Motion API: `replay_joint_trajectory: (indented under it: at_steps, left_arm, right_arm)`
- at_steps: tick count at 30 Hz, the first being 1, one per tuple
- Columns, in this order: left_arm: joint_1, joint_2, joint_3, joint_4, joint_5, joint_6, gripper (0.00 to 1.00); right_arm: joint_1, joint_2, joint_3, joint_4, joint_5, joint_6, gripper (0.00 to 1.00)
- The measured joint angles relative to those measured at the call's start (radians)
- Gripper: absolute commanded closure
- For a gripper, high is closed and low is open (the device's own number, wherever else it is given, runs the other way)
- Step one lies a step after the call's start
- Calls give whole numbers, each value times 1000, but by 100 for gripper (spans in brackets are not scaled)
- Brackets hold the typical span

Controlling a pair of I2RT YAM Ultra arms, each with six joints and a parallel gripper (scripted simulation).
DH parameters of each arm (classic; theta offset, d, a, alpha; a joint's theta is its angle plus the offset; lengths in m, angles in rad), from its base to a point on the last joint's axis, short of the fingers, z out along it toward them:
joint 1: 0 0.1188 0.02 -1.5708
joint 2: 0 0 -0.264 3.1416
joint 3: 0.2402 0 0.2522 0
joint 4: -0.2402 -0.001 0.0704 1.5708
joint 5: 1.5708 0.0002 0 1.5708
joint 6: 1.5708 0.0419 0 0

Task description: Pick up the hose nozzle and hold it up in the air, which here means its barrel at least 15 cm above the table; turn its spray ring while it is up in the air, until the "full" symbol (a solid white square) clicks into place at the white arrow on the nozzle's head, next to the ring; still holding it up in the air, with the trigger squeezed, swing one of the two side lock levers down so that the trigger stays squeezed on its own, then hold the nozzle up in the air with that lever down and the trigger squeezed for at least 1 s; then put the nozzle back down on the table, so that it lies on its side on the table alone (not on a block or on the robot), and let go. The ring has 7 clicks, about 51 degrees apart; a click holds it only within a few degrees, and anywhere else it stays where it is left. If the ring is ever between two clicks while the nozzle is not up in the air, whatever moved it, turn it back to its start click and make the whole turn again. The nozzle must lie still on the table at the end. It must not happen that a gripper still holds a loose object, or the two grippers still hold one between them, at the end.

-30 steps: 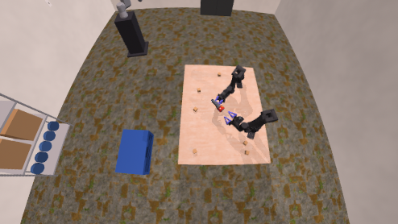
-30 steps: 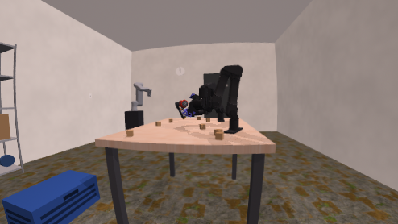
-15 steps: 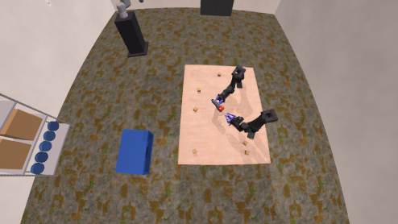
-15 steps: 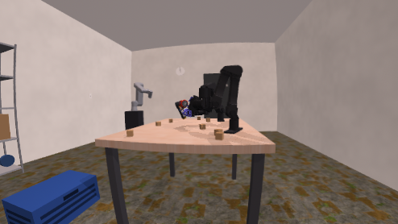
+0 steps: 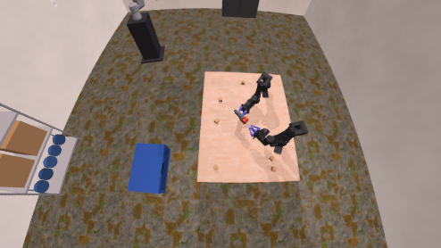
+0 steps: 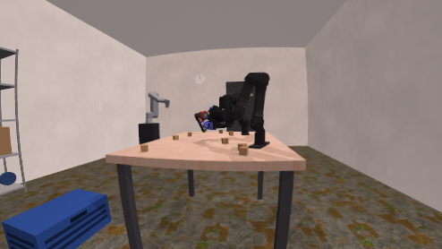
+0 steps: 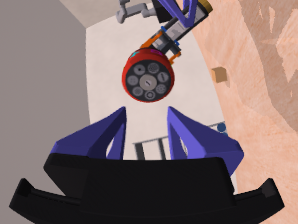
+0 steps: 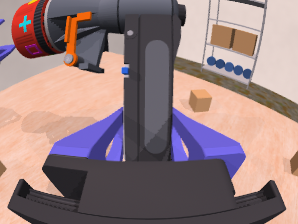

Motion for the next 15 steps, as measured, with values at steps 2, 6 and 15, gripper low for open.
replay_joint_trajectory:
  at_steps: [2,6,15]
  left_arm:
    - [-3,-6,22,-35,-3,-15,63]
    - [-10,-37,95,-125,-14,-66,63]
    - [-31,-156,284,-396,-43,-187,63]
  right_arm:
    - [0,0,0,0,0,0,65]
    - [0,0,0,0,0,0,65]
    - [0,0,0,0,0,0,65]
